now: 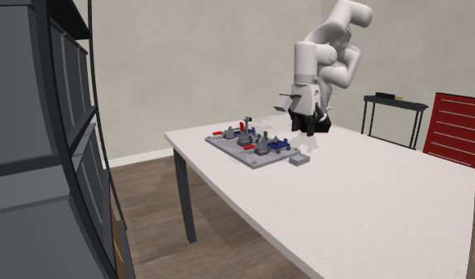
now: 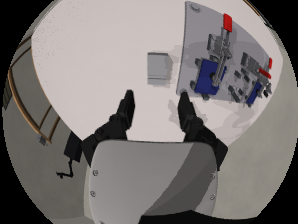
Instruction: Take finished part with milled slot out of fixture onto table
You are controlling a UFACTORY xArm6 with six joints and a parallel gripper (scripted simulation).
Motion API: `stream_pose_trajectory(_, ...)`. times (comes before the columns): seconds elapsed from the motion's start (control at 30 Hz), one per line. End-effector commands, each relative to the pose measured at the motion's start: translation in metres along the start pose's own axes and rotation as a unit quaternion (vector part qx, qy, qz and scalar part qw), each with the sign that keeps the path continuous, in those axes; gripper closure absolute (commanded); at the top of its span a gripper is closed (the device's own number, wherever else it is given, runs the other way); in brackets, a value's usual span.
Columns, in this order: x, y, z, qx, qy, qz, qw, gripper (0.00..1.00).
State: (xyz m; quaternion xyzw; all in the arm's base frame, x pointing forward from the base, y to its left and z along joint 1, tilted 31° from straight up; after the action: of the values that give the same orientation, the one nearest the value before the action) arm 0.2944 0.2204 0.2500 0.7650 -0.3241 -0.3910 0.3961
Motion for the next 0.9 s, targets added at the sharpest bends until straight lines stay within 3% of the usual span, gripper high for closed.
stream_pose_trajectory(0.0,0.000,0.003,-0.001,0.002,0.000,0.000,1.000,0.31)
stream_pose_trajectory(0.27,0.000,0.014,-0.001,0.002,0.000,0.000,1.000,0.31)
stream_pose_trajectory(0.87,0.000,0.070,-0.001,0.002,0.000,0.000,1.000,0.31)
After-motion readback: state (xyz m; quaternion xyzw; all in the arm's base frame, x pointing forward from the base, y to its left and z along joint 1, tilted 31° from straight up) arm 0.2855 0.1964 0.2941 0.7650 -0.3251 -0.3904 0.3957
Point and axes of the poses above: the point where the finger pads meet when closed, its own y axis back along the fingers, its own x axis across the jaws, z = x × y, the point moved 3 cm from there along y, back along the fingers, and after that the axes turned 14 degrees about y, right-handed, at the moved point
